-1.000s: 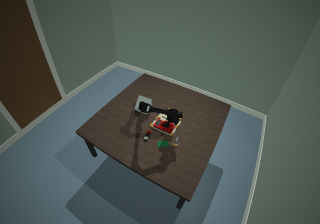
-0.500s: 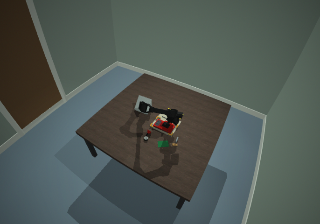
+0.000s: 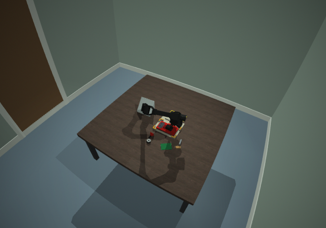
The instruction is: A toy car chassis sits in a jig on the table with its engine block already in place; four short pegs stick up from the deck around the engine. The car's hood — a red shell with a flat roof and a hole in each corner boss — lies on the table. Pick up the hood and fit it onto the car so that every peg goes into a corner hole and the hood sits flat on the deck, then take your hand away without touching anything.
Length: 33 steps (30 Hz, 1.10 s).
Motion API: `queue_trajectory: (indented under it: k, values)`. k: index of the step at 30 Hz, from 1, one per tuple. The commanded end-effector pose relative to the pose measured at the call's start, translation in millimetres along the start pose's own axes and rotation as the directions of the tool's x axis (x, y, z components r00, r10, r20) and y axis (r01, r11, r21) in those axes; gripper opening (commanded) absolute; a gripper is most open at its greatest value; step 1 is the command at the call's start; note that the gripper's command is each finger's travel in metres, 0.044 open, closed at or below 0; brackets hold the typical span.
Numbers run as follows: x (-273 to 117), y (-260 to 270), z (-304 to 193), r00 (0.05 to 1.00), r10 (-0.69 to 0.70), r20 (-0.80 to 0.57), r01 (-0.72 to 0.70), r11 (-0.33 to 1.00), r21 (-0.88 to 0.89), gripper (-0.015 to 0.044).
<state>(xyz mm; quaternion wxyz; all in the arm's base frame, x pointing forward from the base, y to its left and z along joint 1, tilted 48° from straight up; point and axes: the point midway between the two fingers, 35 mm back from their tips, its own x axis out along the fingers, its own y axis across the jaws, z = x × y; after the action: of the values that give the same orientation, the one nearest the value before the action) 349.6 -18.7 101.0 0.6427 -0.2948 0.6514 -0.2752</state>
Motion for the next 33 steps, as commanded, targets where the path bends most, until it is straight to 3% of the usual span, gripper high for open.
queue_trajectory:
  k: [1,14,30,33]
  values:
    - [3.6,0.0,-0.8,1.000,-0.005,-0.005,0.005,1.000,-0.007,0.0000]
    - [4.4,0.0,0.3,1.000,-0.002,-0.002,0.002,1.000,0.000,0.0000]
    - [4.7,-0.1,0.5,1.000,0.000,-0.002,0.001,1.000,0.003,0.0420]
    - [1.6,0.0,0.3,1.000,-0.001,0.003,0.001,1.000,0.003,0.0440]
